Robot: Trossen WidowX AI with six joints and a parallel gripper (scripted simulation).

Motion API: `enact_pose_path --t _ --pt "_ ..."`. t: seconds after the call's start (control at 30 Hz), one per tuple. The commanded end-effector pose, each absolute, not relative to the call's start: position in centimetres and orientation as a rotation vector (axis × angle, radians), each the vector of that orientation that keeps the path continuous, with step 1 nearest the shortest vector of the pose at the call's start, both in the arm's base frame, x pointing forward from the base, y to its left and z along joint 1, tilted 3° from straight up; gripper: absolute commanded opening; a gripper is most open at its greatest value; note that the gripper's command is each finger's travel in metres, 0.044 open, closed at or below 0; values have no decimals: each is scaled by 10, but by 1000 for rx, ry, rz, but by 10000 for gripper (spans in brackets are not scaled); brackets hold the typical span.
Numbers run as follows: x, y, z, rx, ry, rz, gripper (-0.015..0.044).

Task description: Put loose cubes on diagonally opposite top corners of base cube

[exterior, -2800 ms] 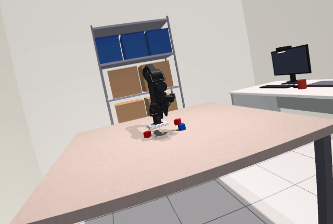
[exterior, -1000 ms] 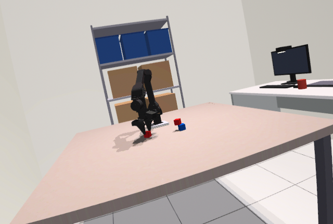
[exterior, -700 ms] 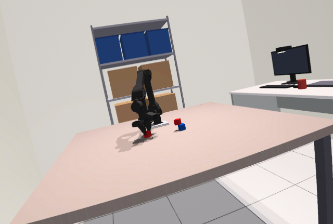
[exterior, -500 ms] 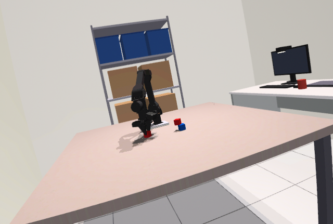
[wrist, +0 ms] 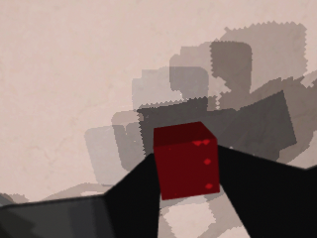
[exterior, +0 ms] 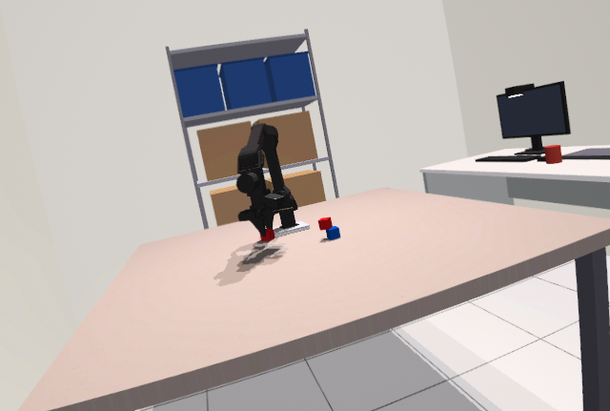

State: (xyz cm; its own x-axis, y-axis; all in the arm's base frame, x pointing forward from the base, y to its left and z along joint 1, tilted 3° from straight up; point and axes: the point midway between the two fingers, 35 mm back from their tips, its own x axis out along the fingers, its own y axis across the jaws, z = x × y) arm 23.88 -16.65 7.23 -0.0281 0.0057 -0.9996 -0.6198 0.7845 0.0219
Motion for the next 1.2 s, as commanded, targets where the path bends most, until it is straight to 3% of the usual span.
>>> enact_pose_path --t 0.0,0.6,1.17 --pt "239 -167 85 -521 1532 534 105" --pt "236 -164 141 -521 1533 534 105" --pt "260 -134 139 -547 1519 556 105"
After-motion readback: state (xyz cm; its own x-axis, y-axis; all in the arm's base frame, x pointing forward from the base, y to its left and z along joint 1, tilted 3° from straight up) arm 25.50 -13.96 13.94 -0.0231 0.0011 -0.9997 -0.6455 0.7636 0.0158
